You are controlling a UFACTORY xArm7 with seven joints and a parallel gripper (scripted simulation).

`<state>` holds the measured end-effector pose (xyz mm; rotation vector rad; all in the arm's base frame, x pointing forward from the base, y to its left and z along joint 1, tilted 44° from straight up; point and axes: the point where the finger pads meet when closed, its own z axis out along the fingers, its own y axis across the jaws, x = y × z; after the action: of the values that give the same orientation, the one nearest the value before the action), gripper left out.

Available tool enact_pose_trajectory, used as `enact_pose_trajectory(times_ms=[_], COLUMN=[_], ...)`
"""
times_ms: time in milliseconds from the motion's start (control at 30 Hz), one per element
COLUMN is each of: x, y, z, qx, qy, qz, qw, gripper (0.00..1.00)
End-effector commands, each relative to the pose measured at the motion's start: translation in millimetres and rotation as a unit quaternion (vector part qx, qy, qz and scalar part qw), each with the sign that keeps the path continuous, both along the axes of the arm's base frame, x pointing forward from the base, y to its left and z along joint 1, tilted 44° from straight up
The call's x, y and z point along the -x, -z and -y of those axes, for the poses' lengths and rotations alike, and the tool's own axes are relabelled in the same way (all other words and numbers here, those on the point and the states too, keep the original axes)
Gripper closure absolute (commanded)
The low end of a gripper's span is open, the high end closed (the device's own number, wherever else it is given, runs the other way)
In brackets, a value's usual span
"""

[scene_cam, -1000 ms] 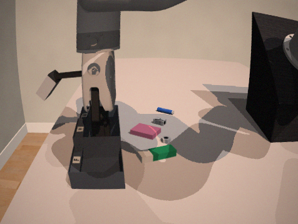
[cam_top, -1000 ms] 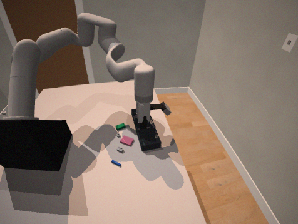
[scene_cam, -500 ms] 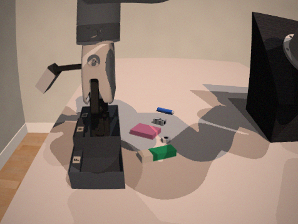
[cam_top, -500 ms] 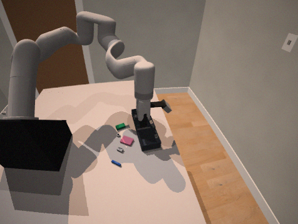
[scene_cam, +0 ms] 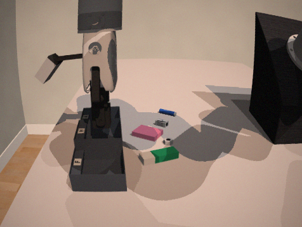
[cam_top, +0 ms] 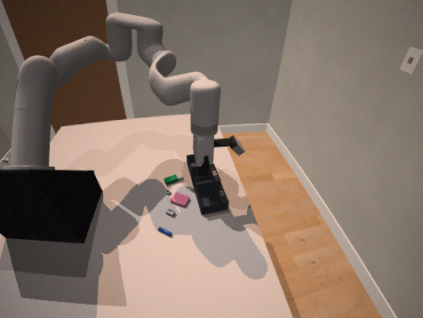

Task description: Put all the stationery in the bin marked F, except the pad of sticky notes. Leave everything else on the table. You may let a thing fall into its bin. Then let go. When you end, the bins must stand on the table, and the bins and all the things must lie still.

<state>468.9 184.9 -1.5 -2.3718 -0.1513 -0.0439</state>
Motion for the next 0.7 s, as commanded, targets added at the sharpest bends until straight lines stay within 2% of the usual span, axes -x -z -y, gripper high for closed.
enact_pose_trajectory(times_ms=[0,233,667], x=[-2,-2,3], y=[-15,-20,-64], z=[15,19,-27], qx=[0.001,0.001,0.000], qy=[0.002,0.002,0.002], qz=[0.002,0.002,0.002], qw=[1.000,1.000,1.000], gripper=[0.93,0.93,0.93])
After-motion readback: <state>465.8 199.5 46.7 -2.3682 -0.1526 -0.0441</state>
